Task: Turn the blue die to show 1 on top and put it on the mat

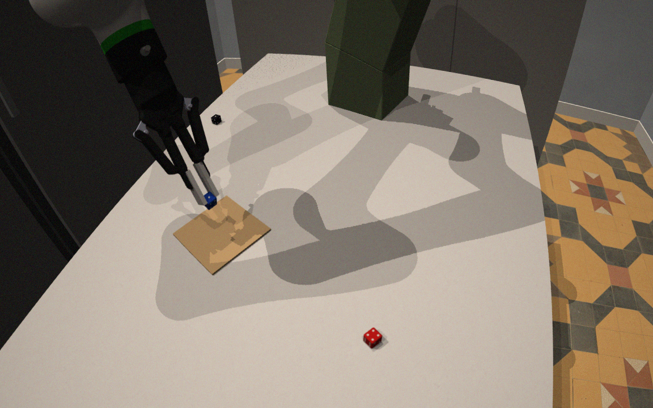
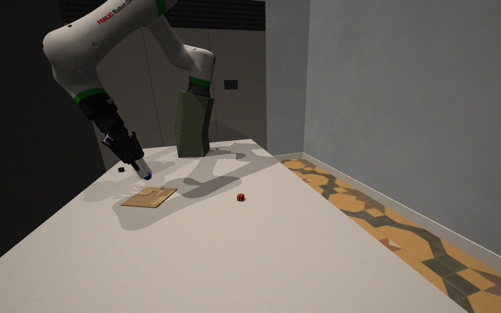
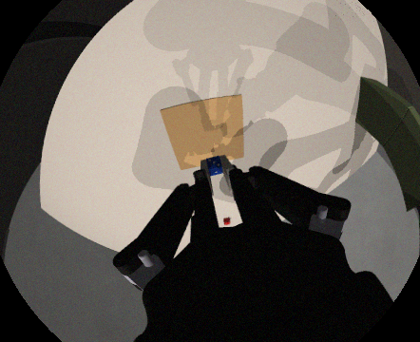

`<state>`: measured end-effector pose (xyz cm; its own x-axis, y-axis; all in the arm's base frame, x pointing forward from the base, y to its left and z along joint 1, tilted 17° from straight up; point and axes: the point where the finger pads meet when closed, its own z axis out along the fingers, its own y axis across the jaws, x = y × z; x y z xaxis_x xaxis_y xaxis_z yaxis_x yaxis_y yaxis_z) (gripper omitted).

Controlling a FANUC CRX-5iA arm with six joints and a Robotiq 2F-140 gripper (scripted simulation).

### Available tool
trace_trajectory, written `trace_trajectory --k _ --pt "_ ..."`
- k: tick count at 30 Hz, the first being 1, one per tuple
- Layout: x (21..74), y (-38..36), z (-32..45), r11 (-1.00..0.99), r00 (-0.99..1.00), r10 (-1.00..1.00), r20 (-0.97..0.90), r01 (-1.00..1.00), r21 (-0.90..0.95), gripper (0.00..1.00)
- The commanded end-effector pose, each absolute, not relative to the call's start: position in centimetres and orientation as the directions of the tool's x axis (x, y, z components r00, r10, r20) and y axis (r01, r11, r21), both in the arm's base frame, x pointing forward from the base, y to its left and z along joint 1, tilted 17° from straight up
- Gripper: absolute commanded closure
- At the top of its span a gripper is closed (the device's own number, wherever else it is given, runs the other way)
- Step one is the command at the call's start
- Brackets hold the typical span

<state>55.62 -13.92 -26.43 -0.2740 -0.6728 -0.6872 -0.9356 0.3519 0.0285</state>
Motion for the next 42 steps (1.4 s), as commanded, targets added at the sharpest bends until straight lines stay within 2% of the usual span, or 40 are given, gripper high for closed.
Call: trace_trajectory --k 1,7,15,42 --pt "55.5 -14.2 -26.7 0.347 -0.258 -0.633 -0.73 -0.937 0.03 0.82" --pt "55.4 -14.3 -27.0 0.347 -0.253 -0.609 -0.752 -0.937 0.034 0.82" --pt "55.3 -14.5 -27.2 0.347 -0.19 -0.435 -0.88 -0.937 0.031 0.82" --pt "55.2 -14.7 -27.8 0.347 -0.188 -0.432 -0.882 -0.937 0.03 0.82"
